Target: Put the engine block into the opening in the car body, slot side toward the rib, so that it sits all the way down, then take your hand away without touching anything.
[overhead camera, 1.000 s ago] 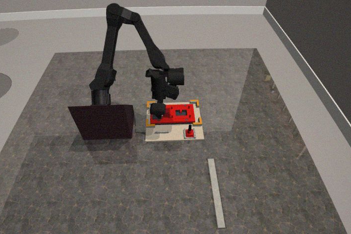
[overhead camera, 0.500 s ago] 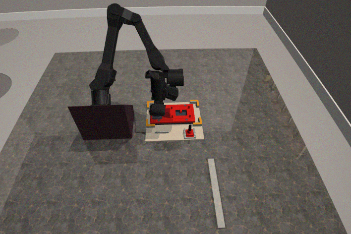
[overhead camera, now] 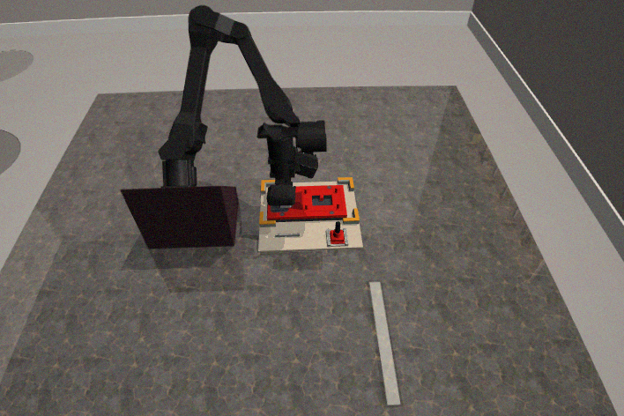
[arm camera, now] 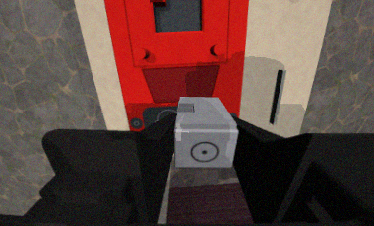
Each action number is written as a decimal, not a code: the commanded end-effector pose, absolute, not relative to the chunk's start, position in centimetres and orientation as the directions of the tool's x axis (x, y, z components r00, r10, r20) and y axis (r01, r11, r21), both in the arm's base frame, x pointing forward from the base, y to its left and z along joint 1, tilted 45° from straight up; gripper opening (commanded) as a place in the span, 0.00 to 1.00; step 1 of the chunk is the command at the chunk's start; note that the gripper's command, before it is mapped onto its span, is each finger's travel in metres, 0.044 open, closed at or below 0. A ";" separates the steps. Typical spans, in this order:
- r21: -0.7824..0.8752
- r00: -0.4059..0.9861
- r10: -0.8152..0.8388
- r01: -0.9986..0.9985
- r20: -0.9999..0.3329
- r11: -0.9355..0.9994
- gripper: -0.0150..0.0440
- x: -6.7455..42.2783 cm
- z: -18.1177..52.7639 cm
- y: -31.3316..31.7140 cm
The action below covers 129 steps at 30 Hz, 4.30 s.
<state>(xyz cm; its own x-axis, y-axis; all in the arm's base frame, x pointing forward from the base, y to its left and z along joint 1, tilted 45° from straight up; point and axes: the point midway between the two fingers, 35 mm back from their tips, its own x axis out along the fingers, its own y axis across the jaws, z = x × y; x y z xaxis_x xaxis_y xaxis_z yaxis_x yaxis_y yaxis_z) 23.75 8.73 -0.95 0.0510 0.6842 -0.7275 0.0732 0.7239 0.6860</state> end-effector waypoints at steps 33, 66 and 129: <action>0.686 0.027 0.687 0.092 -0.726 0.722 0.25 23.9 5.4 1.4; 0.596 0.021 0.705 0.554 -0.709 0.582 0.25 23.4 6.6 0.8; -0.508 0.021 0.706 0.680 -0.707 -0.529 0.25 23.4 5.0 2.4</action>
